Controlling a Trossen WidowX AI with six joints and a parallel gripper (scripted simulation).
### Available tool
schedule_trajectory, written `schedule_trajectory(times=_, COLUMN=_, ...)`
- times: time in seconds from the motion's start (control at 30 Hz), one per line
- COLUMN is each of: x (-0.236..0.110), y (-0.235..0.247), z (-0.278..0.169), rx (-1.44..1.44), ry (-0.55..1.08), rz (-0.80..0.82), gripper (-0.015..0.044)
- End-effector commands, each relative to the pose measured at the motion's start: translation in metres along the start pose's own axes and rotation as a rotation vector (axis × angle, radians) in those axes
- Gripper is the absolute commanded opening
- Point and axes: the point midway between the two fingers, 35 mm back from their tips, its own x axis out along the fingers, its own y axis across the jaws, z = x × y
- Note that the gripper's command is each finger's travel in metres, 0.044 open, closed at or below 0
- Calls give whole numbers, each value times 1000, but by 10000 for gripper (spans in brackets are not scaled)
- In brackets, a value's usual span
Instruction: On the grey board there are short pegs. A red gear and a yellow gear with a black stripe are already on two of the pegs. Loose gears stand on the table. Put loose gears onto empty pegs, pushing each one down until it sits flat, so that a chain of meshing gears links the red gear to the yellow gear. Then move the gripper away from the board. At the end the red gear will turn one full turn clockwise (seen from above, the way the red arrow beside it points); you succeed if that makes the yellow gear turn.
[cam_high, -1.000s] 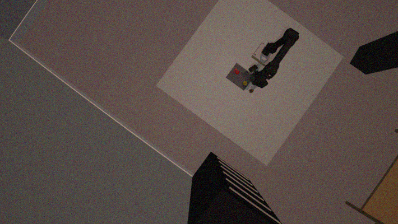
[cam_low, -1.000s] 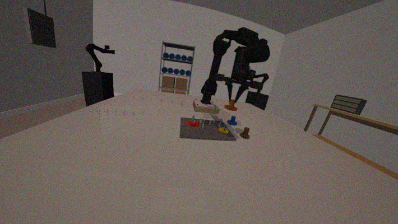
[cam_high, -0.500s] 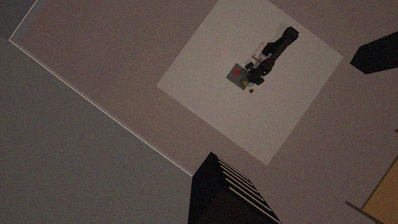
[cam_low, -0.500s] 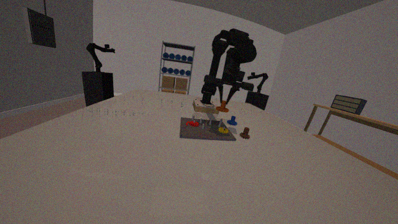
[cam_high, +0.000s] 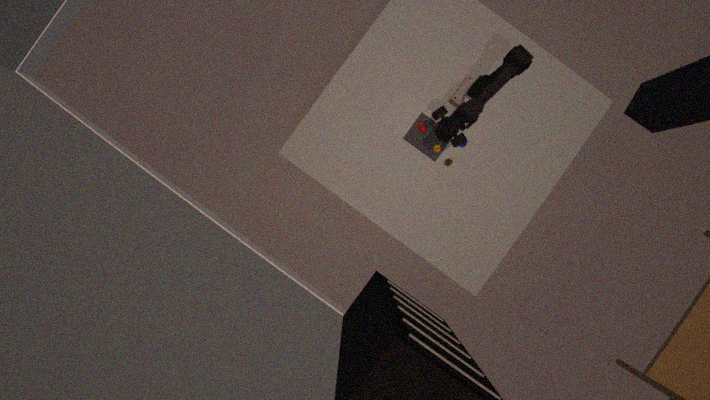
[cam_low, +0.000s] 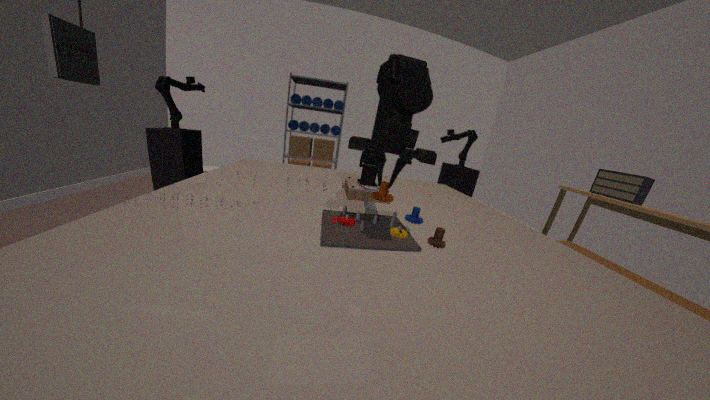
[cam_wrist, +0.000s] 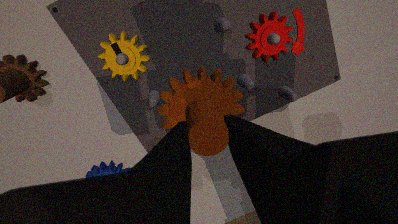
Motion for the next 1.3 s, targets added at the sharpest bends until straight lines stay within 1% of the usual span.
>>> schedule_trajectory(times=0.0, x=5, y=-7, z=-3, rx=-4, ry=8, rz=3, gripper=0)
schedule_trajectory(times=0.63, x=20, y=-48, z=-8, rx=-10, ry=10, rz=6, gripper=0)
schedule_trajectory(times=1.27, x=18, y=-49, z=-7, rx=-11, ry=10, rz=7, gripper=0)
